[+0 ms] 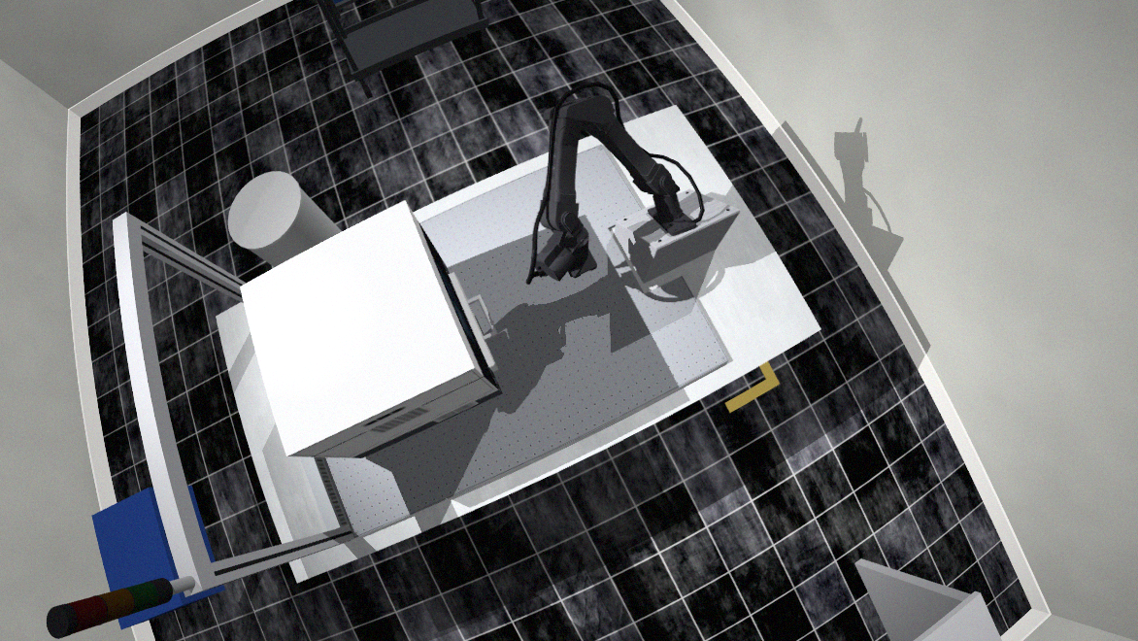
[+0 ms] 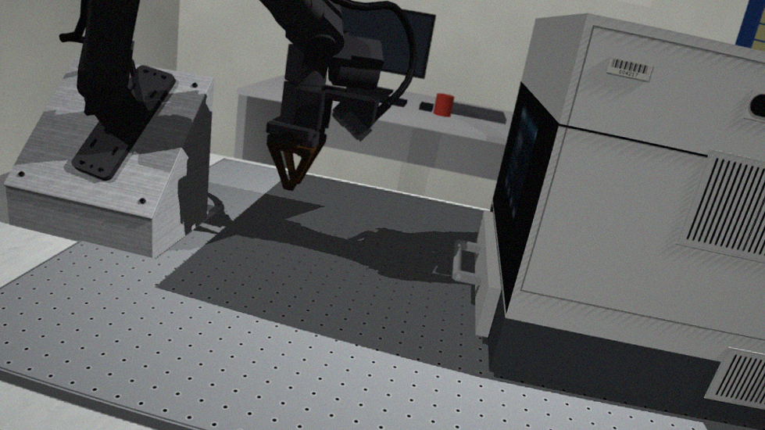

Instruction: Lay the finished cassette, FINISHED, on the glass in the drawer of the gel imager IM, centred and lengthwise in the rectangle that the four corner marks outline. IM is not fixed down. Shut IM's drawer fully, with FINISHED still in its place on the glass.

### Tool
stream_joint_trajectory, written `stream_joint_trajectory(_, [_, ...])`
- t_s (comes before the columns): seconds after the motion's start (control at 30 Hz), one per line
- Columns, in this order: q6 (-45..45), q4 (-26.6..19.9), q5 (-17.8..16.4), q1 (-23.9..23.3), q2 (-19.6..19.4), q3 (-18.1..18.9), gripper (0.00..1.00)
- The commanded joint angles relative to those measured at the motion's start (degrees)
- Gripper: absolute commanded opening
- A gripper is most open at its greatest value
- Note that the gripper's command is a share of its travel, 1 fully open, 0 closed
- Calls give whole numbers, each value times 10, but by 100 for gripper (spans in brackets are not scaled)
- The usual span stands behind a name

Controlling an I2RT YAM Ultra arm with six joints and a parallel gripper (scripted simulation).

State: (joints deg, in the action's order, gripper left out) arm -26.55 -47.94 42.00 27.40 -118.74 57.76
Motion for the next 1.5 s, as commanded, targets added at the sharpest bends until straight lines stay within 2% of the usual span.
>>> stream_joint_trajectory(0.0, [-5,-5,0,13,4,17,35])
stream_joint_trajectory(0.4, [-5,-5,0,13,4,17,35])
stream_joint_trajectory(0.43, [-5,-5,0,13,4,17,100])
stream_joint_trajectory(1.47, [-5,-5,0,13,4,17,100])
